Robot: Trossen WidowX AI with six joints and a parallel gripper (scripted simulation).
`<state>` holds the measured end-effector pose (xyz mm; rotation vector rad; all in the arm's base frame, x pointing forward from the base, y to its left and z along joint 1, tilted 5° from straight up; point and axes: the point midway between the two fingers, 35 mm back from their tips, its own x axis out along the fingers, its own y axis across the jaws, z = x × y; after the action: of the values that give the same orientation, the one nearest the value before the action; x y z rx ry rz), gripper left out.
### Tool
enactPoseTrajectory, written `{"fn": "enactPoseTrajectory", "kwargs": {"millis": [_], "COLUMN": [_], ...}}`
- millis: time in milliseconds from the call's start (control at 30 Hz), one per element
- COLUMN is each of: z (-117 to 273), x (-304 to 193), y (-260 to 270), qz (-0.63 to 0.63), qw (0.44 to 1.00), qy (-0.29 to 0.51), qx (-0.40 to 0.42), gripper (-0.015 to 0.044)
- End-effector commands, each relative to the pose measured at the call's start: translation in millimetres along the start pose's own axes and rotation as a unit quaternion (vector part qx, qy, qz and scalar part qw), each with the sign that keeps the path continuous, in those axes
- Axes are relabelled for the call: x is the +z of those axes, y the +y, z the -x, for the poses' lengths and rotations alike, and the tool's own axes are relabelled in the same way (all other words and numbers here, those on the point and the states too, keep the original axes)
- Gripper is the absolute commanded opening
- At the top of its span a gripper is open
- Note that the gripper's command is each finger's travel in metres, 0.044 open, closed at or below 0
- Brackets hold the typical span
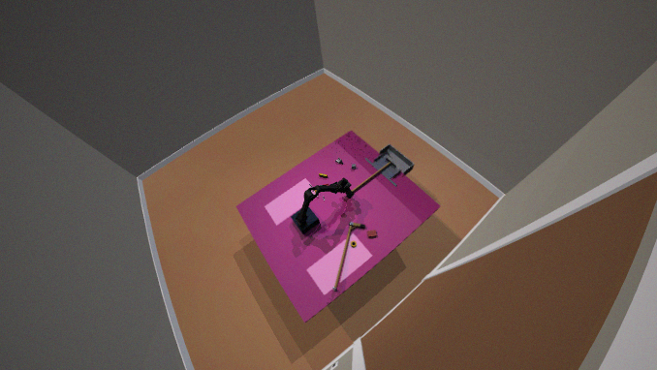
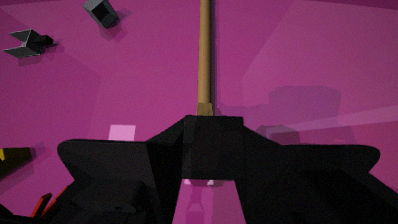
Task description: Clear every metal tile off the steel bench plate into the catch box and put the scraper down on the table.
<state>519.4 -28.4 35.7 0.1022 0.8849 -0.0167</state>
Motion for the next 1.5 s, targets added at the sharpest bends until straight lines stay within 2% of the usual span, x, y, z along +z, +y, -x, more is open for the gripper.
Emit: {"fn": "enactPoseTrajectory", "kwargs": {"millis": [0, 1467], "z": [5, 39], "x": [-1, -30], "y": [0, 0], "qz": [-0.001, -0.001], "qw": [1.000, 1.000], "qy": [-0.002, -0.003], "qx": [-0.001, -0.001], "gripper": [0.0000, 0.0000]}}
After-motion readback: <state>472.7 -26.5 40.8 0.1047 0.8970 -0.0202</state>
